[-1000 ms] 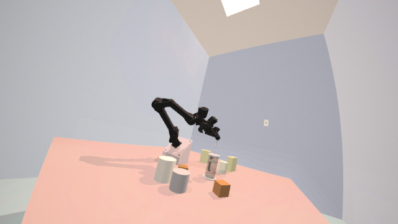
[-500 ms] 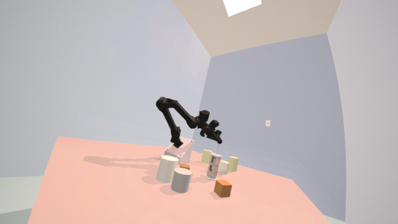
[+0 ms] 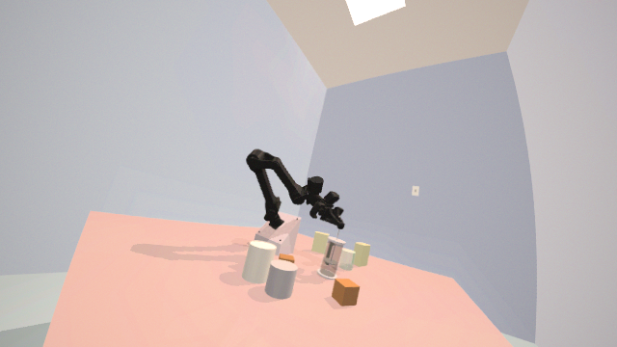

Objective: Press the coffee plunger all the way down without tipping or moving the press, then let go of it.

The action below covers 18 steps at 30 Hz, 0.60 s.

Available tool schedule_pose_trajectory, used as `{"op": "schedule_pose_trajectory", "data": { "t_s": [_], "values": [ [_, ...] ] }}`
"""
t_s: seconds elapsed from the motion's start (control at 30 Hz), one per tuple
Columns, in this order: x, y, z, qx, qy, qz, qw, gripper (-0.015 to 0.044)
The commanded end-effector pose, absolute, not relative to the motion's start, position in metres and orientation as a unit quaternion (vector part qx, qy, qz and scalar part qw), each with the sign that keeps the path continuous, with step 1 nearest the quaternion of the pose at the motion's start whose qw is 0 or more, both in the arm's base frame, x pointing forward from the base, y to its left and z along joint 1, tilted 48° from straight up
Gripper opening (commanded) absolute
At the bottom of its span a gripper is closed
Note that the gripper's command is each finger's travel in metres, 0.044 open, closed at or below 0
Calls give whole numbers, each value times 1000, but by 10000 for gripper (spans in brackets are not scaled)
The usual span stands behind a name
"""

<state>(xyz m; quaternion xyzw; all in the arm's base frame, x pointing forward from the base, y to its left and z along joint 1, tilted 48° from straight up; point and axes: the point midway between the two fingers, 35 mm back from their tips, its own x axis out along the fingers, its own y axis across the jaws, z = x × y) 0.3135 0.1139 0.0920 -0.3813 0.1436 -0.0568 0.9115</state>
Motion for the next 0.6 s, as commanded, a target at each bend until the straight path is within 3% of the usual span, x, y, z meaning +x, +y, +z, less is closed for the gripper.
{"op": "schedule_pose_trajectory", "data": {
  "t_s": [0.0, 0.57],
  "values": [
    [314, 100, 77, -394, 160, -61, 903, 116],
    [323, 94, 72, -395, 158, -62, 903, 116]
  ]
}}
